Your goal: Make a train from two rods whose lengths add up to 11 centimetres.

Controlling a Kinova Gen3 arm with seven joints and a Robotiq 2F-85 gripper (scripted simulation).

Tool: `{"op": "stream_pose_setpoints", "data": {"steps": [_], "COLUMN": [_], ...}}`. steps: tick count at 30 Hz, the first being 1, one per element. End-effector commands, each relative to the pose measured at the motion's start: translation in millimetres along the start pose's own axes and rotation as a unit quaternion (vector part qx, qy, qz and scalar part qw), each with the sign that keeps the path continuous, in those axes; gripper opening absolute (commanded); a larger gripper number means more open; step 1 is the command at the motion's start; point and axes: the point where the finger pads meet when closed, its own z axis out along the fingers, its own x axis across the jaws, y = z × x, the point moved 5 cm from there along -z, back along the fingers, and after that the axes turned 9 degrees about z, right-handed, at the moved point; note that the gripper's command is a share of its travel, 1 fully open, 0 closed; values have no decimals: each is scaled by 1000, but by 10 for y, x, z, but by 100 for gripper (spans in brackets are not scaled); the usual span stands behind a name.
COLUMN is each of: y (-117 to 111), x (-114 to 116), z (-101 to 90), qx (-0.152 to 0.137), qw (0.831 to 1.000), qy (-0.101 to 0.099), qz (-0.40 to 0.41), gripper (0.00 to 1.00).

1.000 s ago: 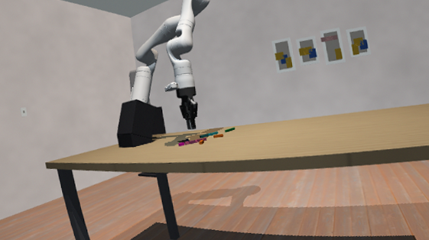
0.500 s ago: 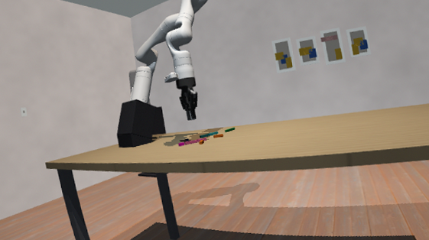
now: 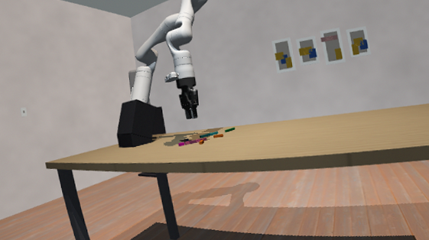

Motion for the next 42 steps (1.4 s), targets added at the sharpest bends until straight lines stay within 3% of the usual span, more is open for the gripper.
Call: {"op": "stream_pose_setpoints", "data": {"steps": [1,42], "y": [8,15], "x": [30,32], "z": [-12,33], "qx": [0,0], "qw": [1000,1000], "qy": [4,4], "qz": [1,2], "gripper": [100,100]}}
